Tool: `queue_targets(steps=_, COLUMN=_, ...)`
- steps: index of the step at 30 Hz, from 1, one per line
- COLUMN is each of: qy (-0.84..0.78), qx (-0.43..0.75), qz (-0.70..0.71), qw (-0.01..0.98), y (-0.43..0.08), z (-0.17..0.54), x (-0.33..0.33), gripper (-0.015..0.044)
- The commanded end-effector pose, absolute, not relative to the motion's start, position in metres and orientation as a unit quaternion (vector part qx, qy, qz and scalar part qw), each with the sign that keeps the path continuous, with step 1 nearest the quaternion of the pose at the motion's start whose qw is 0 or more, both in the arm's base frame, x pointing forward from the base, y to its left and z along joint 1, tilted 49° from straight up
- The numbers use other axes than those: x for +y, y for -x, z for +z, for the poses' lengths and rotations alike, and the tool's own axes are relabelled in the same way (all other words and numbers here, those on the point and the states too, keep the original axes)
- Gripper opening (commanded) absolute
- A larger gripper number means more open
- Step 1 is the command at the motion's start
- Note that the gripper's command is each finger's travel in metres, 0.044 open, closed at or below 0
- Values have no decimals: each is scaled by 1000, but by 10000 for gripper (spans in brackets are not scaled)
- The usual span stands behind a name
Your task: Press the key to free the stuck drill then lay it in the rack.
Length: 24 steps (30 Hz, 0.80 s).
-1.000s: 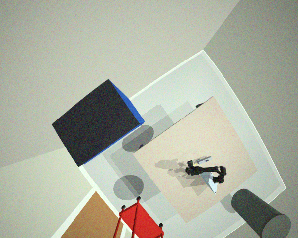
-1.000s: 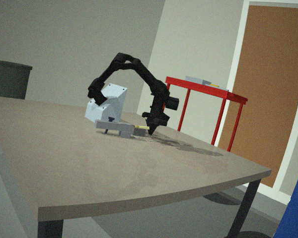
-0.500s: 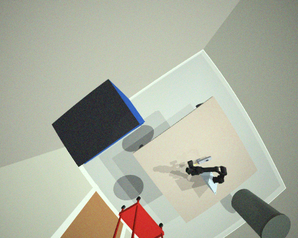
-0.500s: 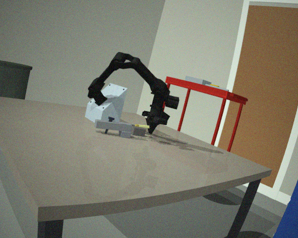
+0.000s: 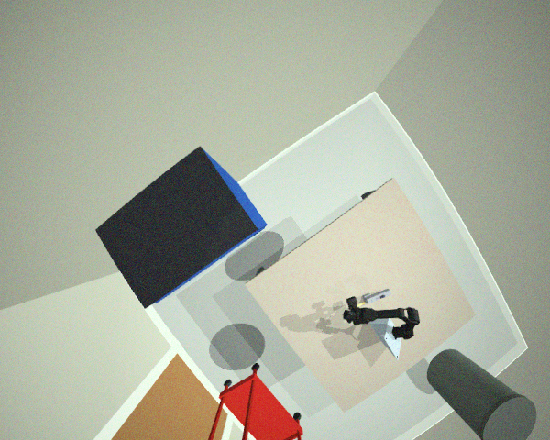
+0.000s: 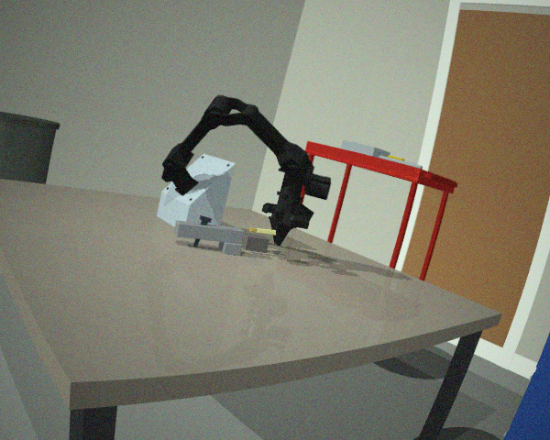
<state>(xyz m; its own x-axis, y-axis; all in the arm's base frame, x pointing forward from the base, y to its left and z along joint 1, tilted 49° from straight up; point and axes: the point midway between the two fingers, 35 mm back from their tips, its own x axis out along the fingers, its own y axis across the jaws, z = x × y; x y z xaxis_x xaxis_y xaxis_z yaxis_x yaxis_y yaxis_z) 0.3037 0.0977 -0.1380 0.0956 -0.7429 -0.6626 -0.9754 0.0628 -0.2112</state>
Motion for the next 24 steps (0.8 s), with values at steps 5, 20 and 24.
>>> queue_targets(steps=5, qy=660, qx=650, qz=176, qw=334, y=-303, z=-135, x=102, gripper=0)
queue_targets(steps=20, qy=660, qx=650, qz=176, qw=334, y=-303, z=-130, x=106, gripper=0)
queue_targets(steps=24, qy=660, qx=650, qz=176, qw=334, y=-303, z=-129, x=107, gripper=0)
